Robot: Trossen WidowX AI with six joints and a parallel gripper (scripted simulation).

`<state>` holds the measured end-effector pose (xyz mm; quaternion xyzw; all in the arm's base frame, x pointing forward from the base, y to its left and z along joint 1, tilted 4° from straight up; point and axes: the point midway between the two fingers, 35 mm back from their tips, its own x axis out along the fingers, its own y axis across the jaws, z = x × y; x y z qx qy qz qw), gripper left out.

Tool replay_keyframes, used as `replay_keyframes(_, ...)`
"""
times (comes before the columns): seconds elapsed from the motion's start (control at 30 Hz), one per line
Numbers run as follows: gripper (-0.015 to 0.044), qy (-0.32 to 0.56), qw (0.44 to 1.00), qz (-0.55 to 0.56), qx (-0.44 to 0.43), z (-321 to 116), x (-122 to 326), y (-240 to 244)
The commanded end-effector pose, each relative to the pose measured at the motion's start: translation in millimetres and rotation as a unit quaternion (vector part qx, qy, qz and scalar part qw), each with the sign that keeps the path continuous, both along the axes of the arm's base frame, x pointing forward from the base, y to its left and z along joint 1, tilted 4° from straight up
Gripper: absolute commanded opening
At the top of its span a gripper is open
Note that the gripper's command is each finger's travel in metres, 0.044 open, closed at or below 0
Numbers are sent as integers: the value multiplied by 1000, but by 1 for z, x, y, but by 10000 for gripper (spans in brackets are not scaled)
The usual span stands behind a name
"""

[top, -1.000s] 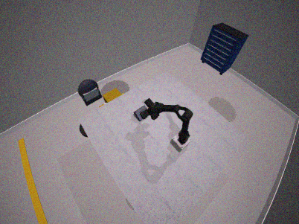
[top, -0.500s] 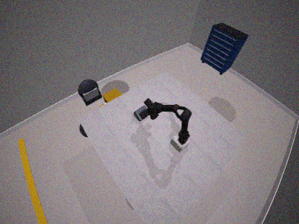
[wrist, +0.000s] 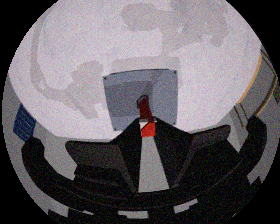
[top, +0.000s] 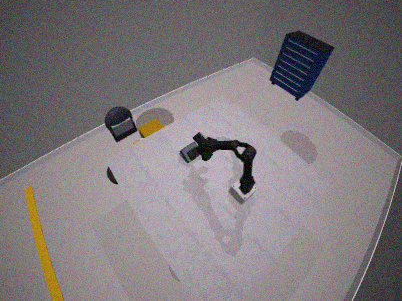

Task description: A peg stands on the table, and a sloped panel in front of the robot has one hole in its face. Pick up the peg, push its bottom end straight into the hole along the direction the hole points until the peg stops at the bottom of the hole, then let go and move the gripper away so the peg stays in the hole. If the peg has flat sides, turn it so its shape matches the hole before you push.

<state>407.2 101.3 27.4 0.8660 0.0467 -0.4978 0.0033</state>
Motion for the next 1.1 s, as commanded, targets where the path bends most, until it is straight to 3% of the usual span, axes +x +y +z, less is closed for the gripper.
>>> replay_keyframes(0.0,0,1,1000,0,0,0,-1,0)
replay_keyframes(1.07,0,1,1000,0,0,-2,7,2)
